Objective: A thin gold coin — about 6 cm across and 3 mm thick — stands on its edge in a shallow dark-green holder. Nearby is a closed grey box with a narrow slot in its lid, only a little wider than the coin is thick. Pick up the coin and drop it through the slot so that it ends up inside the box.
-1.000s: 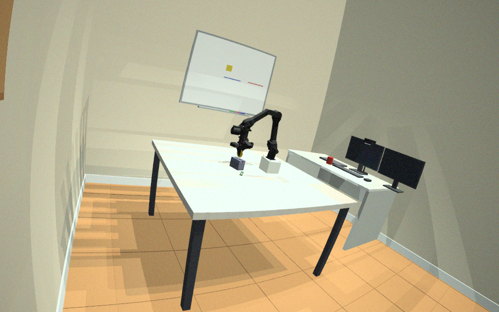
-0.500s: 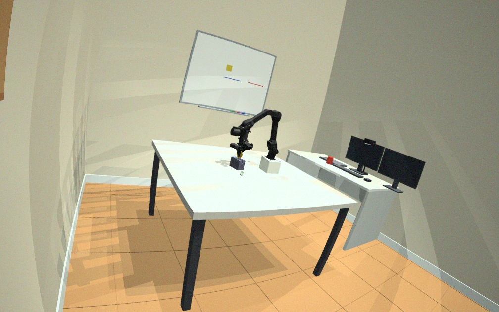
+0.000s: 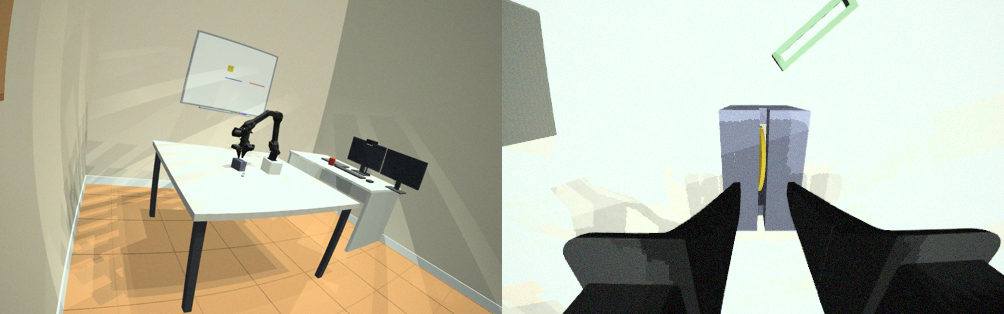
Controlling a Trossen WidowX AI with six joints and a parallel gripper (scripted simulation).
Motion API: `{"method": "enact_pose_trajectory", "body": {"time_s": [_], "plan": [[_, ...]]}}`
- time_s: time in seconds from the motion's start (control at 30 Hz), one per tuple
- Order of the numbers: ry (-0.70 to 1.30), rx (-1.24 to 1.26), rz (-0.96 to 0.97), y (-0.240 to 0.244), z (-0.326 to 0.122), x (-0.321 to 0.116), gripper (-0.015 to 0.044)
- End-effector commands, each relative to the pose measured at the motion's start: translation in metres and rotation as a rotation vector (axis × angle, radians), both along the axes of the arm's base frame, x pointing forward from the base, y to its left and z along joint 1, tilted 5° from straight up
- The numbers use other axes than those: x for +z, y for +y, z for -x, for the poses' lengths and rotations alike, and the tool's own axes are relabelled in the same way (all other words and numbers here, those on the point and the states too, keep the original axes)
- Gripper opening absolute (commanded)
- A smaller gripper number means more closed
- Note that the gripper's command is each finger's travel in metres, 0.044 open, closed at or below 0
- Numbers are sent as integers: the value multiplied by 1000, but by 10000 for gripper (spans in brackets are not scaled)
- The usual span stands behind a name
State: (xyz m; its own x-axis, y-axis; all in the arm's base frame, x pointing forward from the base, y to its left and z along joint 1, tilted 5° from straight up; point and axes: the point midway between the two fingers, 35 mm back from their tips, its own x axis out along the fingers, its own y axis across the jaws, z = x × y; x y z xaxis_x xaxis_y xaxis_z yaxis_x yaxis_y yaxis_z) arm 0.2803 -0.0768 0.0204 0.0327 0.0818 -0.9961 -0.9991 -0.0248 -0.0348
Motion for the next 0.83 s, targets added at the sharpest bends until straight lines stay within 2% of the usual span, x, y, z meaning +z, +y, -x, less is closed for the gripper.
{"method": "enact_pose_trajectory", "body": {"time_s": [0.0,0.03,0.3,0.4,0.8], "plan": [[0,0,0,0,0,0,161],[0,0,0,0,0,0,161],[0,-1,0,-2,1,20,371],[4,-4,-1,-4,4,52,440],[6,-4,-1,-4,6,62,440]]}}
